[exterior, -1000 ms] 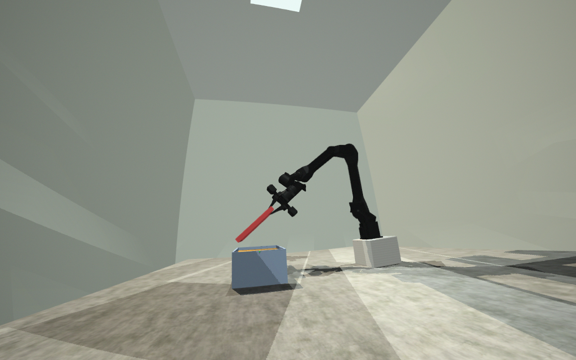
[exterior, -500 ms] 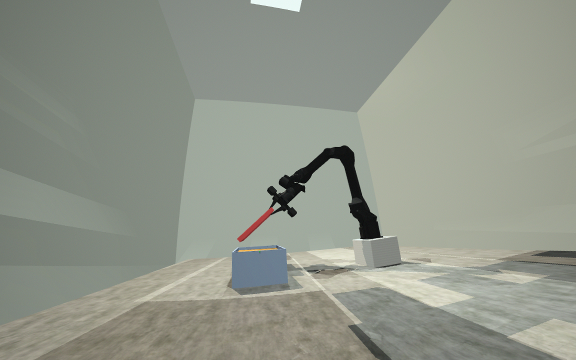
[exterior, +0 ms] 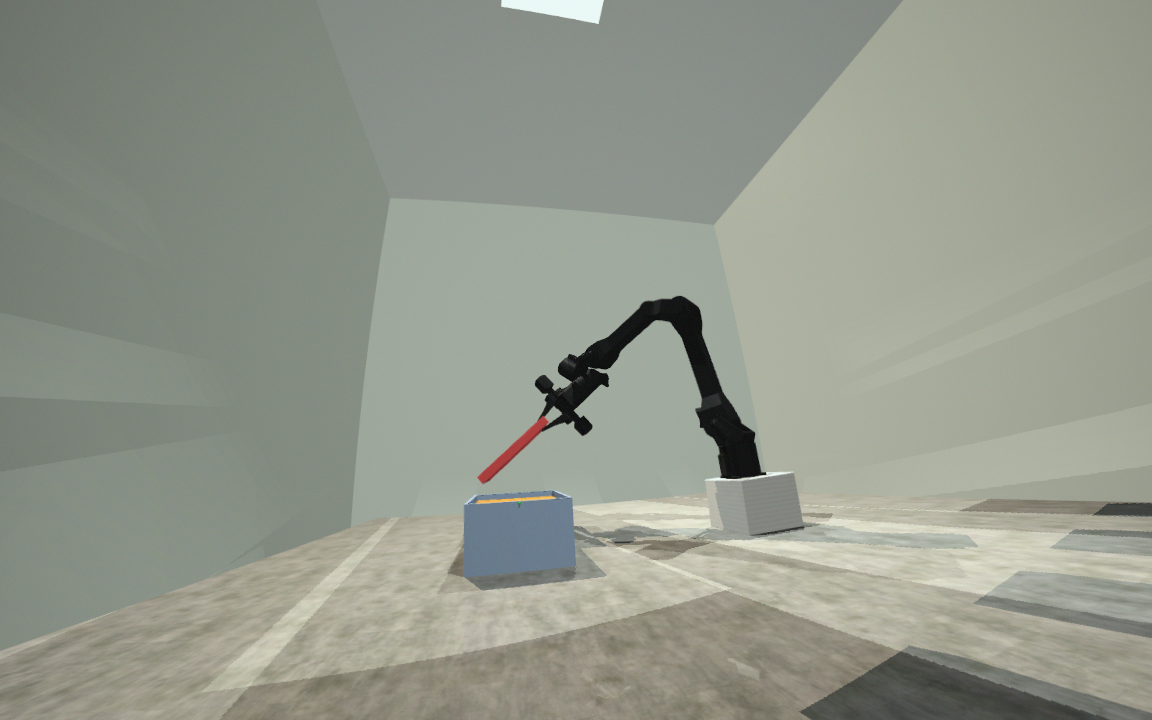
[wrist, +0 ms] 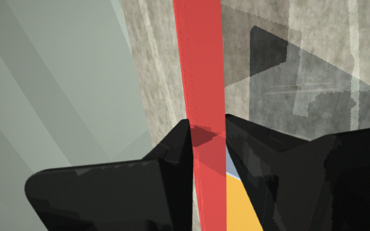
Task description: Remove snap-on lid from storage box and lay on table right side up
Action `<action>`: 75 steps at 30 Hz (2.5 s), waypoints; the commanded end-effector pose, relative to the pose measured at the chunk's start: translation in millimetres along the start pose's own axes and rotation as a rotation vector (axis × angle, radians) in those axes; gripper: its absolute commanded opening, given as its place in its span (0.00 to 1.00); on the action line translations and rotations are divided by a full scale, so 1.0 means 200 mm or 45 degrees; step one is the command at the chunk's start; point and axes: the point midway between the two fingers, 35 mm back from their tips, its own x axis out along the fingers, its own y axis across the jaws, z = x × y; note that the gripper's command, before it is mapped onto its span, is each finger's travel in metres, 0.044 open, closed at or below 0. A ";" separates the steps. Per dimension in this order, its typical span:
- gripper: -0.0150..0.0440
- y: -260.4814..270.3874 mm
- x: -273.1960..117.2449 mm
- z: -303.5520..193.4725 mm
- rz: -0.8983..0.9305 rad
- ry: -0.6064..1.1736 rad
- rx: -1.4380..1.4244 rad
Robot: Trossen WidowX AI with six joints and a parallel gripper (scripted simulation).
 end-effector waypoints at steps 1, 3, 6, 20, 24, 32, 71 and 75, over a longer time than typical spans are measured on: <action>0.25 0.02 -0.01 0.05 0.016 0.002 -0.014; 0.25 0.01 -0.02 0.07 0.016 0.002 -0.014; 0.25 0.01 -0.02 0.10 0.016 0.001 -0.015; 0.25 -0.03 0.01 0.09 0.016 0.001 -0.015; 0.25 -0.05 0.03 0.09 0.016 0.001 -0.015; 0.25 -0.08 0.05 0.09 0.016 0.001 -0.015; 0.25 -0.20 0.15 0.09 0.016 0.001 -0.014; 0.25 -0.21 0.16 0.09 0.016 0.002 -0.014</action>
